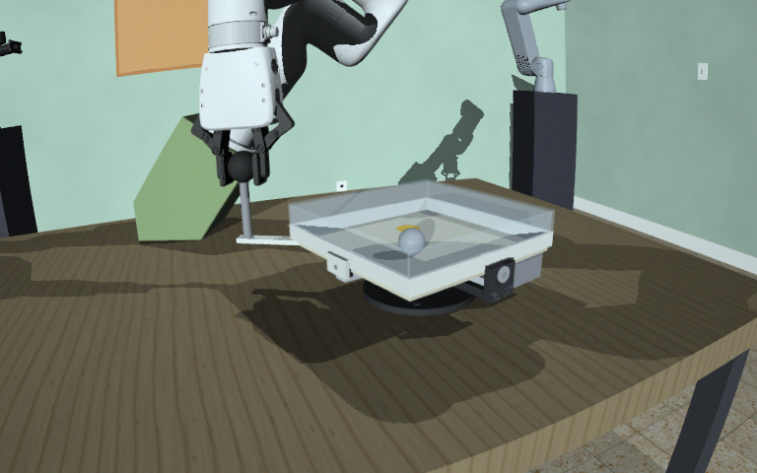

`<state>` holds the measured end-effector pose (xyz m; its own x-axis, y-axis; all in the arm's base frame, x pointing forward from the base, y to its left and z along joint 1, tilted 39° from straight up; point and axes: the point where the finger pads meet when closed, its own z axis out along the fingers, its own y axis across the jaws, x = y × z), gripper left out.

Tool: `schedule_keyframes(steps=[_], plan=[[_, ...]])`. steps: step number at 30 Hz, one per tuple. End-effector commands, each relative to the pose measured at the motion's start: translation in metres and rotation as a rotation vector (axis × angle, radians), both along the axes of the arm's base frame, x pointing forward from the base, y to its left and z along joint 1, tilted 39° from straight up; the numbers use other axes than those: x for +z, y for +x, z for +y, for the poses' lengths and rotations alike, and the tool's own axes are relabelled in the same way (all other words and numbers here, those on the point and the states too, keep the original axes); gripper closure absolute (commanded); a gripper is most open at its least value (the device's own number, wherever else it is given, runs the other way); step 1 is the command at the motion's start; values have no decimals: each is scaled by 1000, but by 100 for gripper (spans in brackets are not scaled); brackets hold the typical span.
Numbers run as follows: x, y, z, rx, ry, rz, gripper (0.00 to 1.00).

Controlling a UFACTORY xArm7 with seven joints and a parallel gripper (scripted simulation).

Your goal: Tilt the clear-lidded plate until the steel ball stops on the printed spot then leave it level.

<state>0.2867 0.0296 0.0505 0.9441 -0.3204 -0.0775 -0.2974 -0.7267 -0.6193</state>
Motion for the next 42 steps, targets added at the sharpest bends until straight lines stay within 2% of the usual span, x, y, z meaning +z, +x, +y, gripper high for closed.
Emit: schedule_keyframes(steps=[1, 42], plan=[[-1, -1, 0, -1, 1, 2, 100], [-2, -1, 0, -1, 1, 2, 100]])
